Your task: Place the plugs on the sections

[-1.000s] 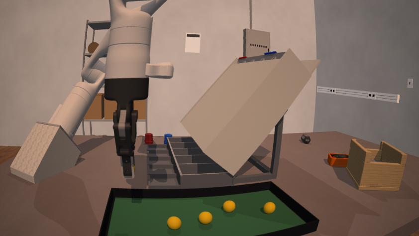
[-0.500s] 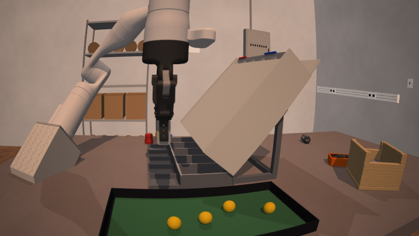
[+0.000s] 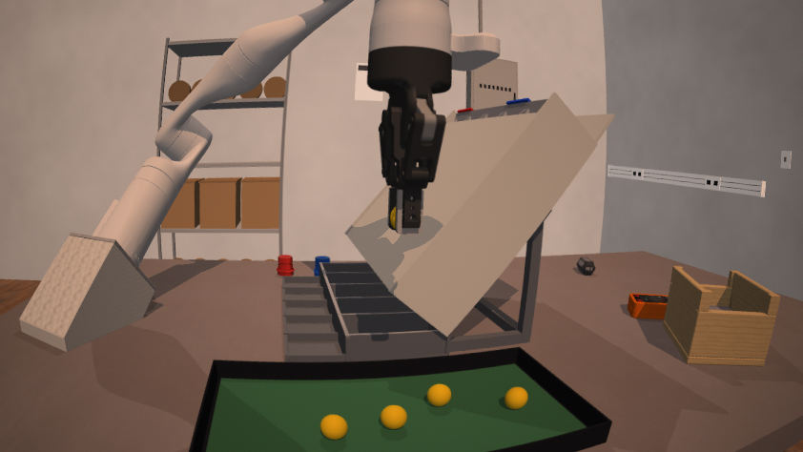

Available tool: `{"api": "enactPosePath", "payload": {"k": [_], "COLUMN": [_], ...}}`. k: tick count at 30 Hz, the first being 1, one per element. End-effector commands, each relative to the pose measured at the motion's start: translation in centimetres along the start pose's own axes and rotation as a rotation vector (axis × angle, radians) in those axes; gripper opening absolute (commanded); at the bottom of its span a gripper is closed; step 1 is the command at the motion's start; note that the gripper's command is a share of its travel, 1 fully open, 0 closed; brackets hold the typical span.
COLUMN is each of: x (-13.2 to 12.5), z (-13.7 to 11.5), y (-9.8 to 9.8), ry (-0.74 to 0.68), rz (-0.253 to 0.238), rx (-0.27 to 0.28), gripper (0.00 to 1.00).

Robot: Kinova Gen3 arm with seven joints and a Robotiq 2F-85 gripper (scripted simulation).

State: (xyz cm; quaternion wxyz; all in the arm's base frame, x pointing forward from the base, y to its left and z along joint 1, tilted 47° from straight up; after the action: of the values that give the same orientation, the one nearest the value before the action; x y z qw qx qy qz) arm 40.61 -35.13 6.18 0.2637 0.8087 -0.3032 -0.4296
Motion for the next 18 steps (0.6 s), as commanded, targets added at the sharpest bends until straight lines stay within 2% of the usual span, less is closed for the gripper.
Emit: {"api": "enactPosePath", "payload": {"k": [1,7,12,13,18], "x": [-6.0,-11.5,-11.5,-16.2,-19.7], "z": [-2.5,-4.7,-4.7,-7.3,-9.2], "y": [2.5,4.7,4.7,6.7,8.3], "ry": [-0.010,-0.010,-0.010,-0.010,-0.010], "rz": [-0.003,-0.003,-0.003,-0.016,-0.016], "rx": [0.005,0.005,0.005,0.002,0.002], "gripper": [0.00,0.00,0.00,0.00,0.00]}}
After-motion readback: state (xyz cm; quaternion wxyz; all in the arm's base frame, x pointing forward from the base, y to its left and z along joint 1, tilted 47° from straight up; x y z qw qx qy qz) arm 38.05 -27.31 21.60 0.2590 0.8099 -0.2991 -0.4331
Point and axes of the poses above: the point where the finger pads meet when closed, its own y axis back along the fingers, its own x axis across the jaws, z = x × y, the point moved 6 cm from there along y, back along the fingers, and after that the axes turned 14 degrees about y, right-handed, at the moved point
